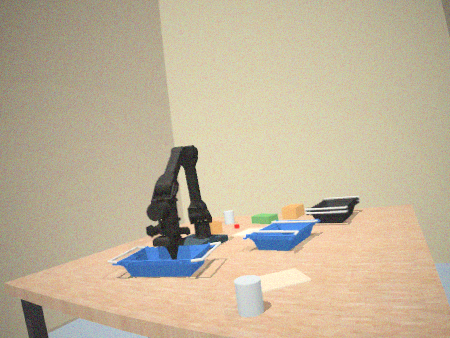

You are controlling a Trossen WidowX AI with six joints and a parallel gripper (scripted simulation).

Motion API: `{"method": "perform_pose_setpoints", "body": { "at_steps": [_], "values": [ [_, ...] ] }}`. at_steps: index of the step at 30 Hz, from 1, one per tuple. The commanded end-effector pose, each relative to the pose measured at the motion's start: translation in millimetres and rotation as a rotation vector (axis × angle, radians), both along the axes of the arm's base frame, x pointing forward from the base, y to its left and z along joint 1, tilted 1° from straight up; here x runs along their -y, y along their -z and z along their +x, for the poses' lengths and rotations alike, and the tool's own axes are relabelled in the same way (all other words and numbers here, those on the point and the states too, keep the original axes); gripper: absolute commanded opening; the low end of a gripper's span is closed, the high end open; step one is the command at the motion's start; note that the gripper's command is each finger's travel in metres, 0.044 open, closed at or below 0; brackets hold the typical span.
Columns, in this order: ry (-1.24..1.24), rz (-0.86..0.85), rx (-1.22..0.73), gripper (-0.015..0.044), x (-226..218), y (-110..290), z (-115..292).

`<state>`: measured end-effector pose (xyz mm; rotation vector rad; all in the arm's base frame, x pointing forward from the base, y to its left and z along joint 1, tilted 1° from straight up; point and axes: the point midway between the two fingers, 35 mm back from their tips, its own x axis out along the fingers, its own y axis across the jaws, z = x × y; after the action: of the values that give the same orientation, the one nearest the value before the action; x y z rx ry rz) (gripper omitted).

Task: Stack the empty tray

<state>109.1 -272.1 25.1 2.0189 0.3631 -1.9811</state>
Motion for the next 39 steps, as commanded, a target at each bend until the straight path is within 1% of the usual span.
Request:
{"method": "perform_pose_setpoints", "body": {
  "at_steps": [1,13,24,39],
  "values": [
    [0.0,0.008,0.001,0.0001,-0.8,-7.2,0.3],
    [0.0,0.008,0.001,0.0,-2.1,-74.8,-1.5],
    [0.0,0.008,0.001,0.0,-0.8,-82.1,-1.1],
    [0.0,0.006,0.002,0.0,22.4,-131.8,7.4]
  ]
}}
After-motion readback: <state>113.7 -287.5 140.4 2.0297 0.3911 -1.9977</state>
